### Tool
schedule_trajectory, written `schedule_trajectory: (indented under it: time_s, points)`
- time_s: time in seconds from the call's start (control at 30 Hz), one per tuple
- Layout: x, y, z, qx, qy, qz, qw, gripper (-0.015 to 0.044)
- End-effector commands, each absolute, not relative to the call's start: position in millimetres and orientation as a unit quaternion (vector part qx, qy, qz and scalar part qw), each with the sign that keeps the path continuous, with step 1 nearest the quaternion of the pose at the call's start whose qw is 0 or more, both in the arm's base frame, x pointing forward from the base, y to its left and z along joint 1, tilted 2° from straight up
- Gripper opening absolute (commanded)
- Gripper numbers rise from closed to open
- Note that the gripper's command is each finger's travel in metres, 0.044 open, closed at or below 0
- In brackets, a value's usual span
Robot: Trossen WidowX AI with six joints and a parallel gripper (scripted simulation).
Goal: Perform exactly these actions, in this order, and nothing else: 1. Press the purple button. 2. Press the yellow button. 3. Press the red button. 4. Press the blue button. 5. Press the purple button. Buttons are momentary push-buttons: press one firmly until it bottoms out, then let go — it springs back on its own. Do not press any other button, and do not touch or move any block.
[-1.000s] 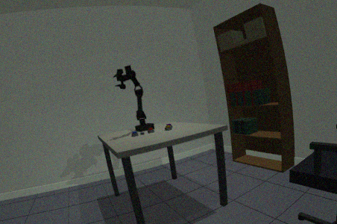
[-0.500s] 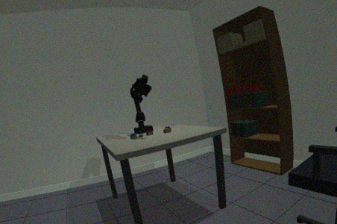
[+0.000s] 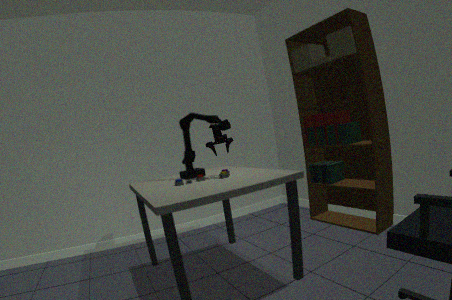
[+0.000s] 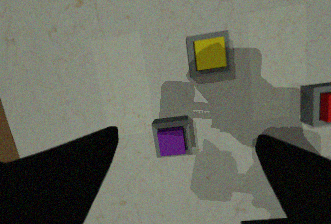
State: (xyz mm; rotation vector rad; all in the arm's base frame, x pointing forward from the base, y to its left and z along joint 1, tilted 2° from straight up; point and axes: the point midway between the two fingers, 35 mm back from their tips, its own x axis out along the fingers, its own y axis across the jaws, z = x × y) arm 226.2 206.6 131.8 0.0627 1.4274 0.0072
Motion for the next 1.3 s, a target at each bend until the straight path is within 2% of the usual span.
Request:
schedule_trajectory:
  time_s: [0.0,0.17,0.37,0.63,0.67,1.27]
  points:
    - [181,223,106,-0.055,0.702,0.053,0.708,0.04]
    - [180,223,106,-0.057,0.703,0.054,0.707,0.04]
    - [181,223,47,-0.057,0.703,0.054,0.707,0.0242]
    - [180,223,44,-0.057,0.703,0.054,0.707,0.0032]
    - [180,223,44,-0.057,0.703,0.054,0.707,0.002]
    - [181,223,28,-0.057,0.703,0.054,0.707,0.002]
